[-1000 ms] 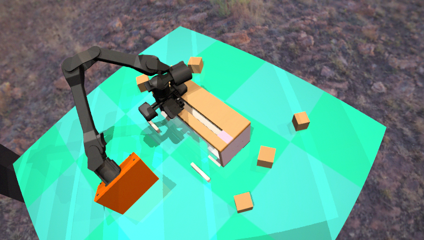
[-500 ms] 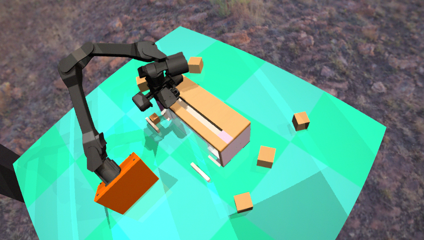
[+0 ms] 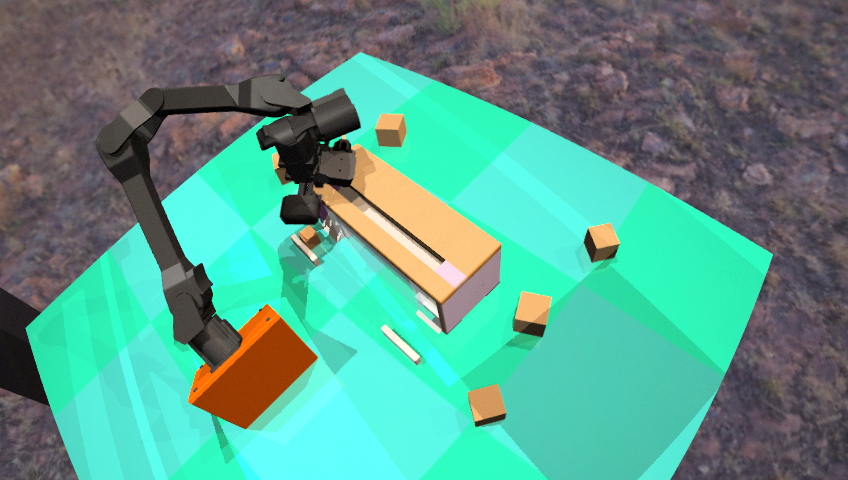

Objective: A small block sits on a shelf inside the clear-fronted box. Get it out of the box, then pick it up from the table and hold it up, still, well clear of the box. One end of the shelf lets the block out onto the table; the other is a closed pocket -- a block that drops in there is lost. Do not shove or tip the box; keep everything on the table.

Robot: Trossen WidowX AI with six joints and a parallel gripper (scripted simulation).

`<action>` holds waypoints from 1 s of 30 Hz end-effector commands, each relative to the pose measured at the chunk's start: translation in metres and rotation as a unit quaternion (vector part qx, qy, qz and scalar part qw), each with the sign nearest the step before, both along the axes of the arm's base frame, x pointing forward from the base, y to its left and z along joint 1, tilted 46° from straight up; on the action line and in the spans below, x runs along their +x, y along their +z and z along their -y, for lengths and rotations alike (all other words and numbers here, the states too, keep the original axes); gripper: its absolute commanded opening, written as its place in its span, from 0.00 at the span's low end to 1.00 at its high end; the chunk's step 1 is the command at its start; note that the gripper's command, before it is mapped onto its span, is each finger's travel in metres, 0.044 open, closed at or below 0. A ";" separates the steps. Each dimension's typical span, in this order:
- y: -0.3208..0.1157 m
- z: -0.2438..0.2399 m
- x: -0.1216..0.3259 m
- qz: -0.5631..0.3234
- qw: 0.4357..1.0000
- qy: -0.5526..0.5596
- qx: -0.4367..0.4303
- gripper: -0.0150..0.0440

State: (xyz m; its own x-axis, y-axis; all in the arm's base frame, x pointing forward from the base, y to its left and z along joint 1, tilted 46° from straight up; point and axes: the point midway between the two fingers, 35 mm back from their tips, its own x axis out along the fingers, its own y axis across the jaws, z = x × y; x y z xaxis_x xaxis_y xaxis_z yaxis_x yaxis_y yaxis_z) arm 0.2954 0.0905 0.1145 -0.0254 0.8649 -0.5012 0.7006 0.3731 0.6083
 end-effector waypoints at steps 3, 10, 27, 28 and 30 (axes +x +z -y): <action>0.008 -0.009 -0.013 0.341 0.918 0.199 -0.036 0.74; 0.016 -0.015 -0.021 0.624 0.675 0.388 -0.068 0.74; 0.035 -0.025 -0.035 0.791 -0.077 0.598 -0.102 0.74; 0.036 -0.025 -0.036 0.784 -0.119 0.601 -0.102 0.74; 0.039 -0.027 -0.037 0.763 -0.204 0.605 -0.101 0.74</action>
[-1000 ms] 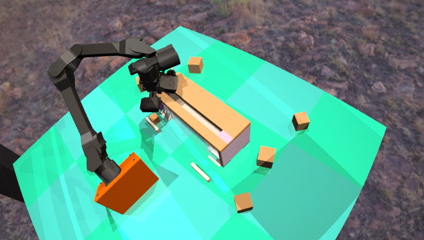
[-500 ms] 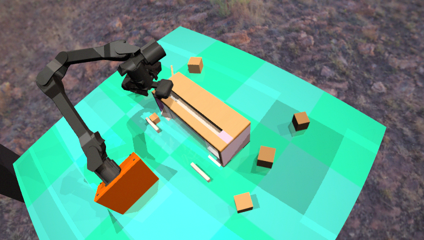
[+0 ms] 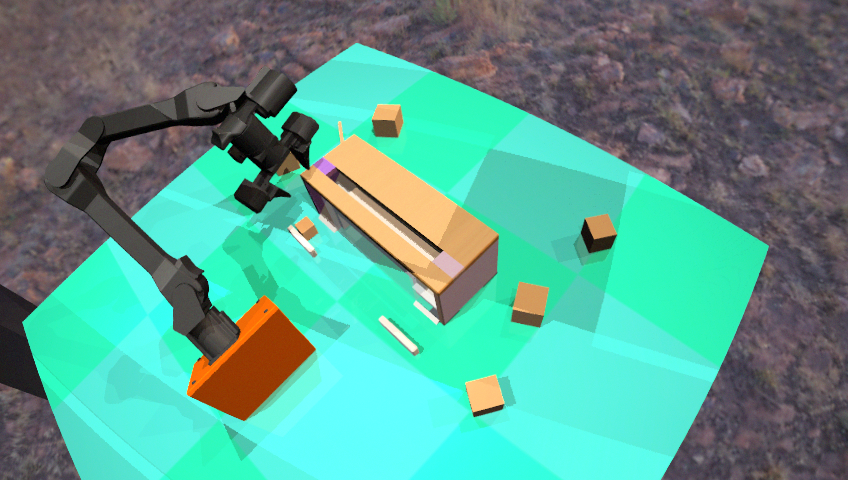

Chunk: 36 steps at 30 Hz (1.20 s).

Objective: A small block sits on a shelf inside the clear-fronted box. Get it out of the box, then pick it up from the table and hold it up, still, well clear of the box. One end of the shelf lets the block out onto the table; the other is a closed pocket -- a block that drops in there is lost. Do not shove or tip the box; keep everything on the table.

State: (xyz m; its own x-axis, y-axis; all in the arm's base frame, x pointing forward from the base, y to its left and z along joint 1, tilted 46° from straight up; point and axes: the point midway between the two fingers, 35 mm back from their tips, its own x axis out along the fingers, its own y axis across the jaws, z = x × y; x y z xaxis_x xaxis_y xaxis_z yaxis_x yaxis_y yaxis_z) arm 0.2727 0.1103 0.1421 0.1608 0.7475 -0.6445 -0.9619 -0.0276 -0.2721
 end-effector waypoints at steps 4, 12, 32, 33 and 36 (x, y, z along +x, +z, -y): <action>0.016 -0.009 -0.017 0.475 0.793 0.345 -0.160 0.74; 0.017 -0.009 -0.017 0.505 0.761 0.369 -0.172 0.74; -0.050 -0.074 -0.025 0.506 0.762 0.368 -0.170 0.74; -0.050 -0.074 -0.025 0.506 0.762 0.368 -0.170 0.74; -0.051 -0.075 -0.025 0.506 0.762 0.368 -0.170 0.74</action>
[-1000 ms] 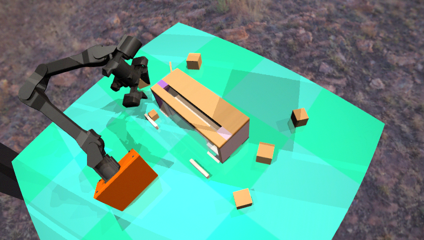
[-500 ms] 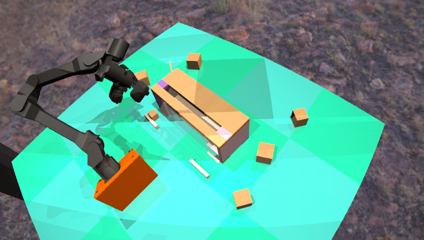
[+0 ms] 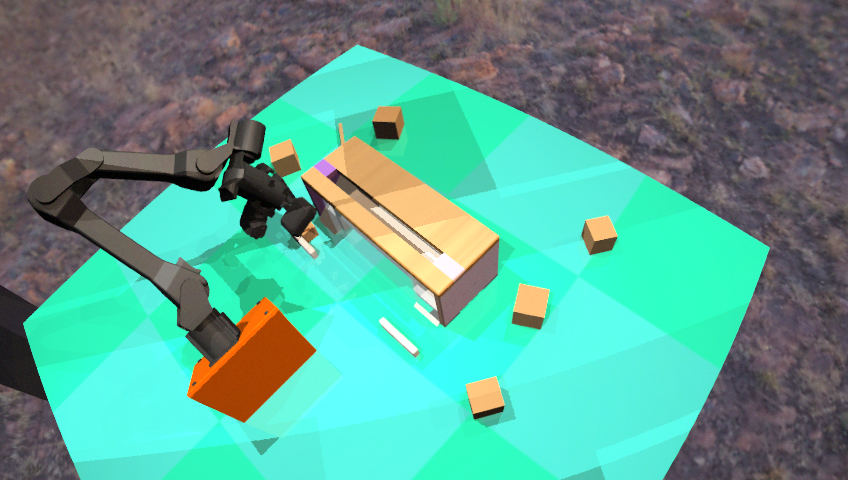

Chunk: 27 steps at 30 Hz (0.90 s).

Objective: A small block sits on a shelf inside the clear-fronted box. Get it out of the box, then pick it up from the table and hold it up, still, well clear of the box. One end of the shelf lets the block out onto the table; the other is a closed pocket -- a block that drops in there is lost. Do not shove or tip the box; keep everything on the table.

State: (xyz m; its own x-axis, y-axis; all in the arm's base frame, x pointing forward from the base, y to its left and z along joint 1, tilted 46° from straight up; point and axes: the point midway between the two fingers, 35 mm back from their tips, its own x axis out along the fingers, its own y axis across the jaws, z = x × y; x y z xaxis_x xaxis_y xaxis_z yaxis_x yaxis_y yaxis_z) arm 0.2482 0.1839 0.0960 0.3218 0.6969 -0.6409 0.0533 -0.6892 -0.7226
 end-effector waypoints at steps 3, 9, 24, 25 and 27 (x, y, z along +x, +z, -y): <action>-0.008 -0.005 0.000 -0.003 1.000 -0.003 -0.002 0.74; -0.014 -0.012 0.000 -0.003 1.000 -0.003 -0.003 0.74; -0.031 -0.030 -0.003 -0.004 1.000 -0.003 -0.003 0.74; -0.032 -0.032 -0.003 -0.004 1.000 -0.003 -0.003 0.74; -0.034 -0.034 -0.004 -0.004 1.000 -0.003 -0.002 0.74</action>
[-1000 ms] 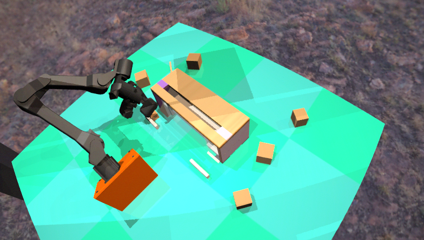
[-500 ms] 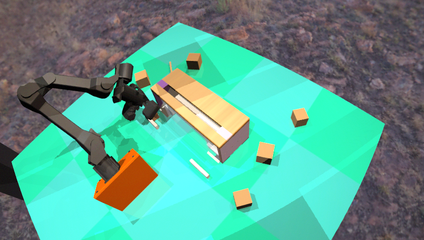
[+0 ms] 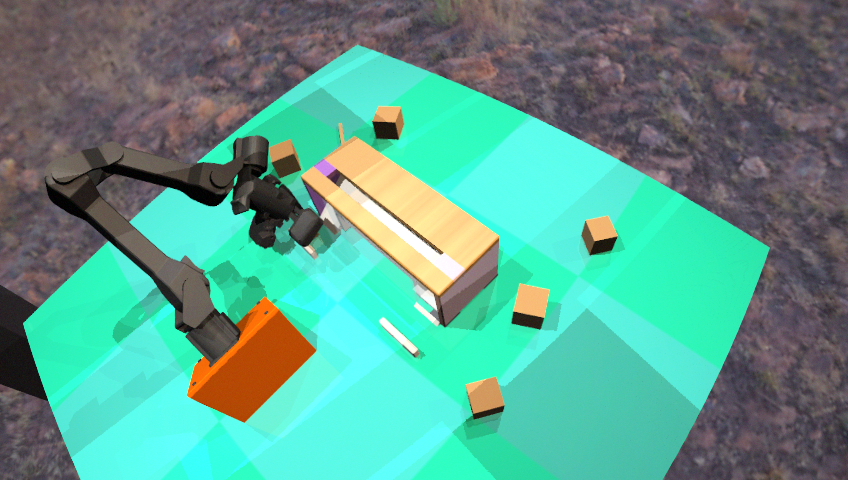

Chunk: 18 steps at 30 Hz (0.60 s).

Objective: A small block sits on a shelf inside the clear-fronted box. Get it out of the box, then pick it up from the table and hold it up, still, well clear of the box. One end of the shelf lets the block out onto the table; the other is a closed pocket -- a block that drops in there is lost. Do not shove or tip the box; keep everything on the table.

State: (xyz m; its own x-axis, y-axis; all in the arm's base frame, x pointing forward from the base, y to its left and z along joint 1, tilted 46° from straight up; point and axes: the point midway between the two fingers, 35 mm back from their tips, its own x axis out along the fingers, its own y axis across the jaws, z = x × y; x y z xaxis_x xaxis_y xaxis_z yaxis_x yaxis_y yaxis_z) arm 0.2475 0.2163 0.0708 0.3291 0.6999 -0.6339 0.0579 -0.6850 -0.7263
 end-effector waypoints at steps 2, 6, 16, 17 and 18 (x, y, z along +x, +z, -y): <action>-0.011 -0.004 -0.004 -0.008 1.000 -0.002 -0.005 0.74; -0.015 -0.009 -0.005 -0.008 1.000 -0.002 -0.004 0.74; -0.019 -0.013 -0.006 -0.008 1.000 -0.002 -0.004 0.56; -0.019 -0.013 -0.006 -0.008 1.000 -0.002 -0.004 0.51; -0.019 -0.013 -0.006 -0.008 1.000 -0.002 -0.004 0.47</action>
State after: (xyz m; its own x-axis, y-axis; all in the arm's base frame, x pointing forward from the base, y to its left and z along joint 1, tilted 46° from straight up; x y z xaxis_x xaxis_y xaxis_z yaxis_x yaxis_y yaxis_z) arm 0.2418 0.2298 0.0560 0.3246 0.6991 -0.6370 0.0530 -0.6859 -0.7257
